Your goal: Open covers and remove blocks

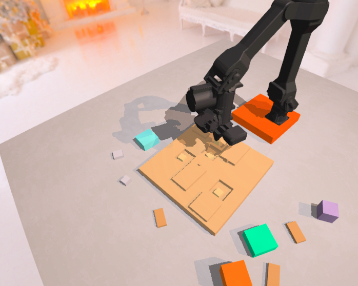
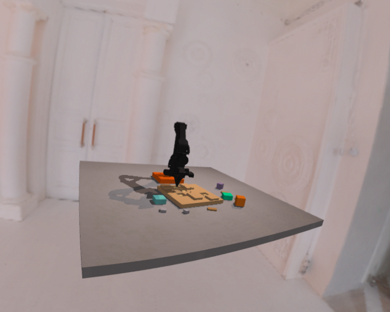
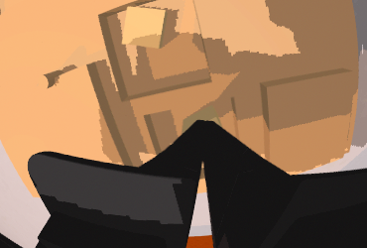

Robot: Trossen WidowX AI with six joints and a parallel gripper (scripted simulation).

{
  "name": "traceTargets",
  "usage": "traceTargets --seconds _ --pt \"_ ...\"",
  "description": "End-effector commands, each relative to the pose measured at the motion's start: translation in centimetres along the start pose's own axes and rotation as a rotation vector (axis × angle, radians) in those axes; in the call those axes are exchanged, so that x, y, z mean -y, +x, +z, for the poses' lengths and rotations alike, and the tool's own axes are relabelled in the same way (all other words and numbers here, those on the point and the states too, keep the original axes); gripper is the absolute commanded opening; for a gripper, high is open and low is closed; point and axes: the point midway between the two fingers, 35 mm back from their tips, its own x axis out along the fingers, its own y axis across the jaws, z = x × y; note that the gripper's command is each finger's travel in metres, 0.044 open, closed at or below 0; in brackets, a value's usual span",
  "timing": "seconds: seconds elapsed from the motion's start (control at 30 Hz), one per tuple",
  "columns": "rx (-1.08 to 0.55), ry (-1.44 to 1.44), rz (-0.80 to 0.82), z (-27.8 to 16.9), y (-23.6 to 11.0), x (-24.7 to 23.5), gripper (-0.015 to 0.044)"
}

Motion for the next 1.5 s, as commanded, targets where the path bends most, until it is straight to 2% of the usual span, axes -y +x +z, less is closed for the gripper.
traceTargets --seconds 0.0,0.8,0.83,0.93,1.07,1.17,1.47 --pt "-0.041 0.201 0.002 -1.1 0.8 -0.2 0.0000" --pt "-0.041 0.214 0.001 -1.2 0.8 -0.1 0.0000" --pt "-0.003 0.209 0.000 -0.1 0.0 0.0 0.0000" --pt "-0.009 0.122 0.000 -0.1 -0.1 0.0 0.0000" --pt "-0.029 -0.162 0.006 0.0 -0.5 0.0 0.0000" --pt "-0.033 -0.088 0.006 -0.1 -0.5 0.0 0.0000" --pt "-0.039 -0.275 0.011 -0.3 -0.6 -0.1 0.0000"
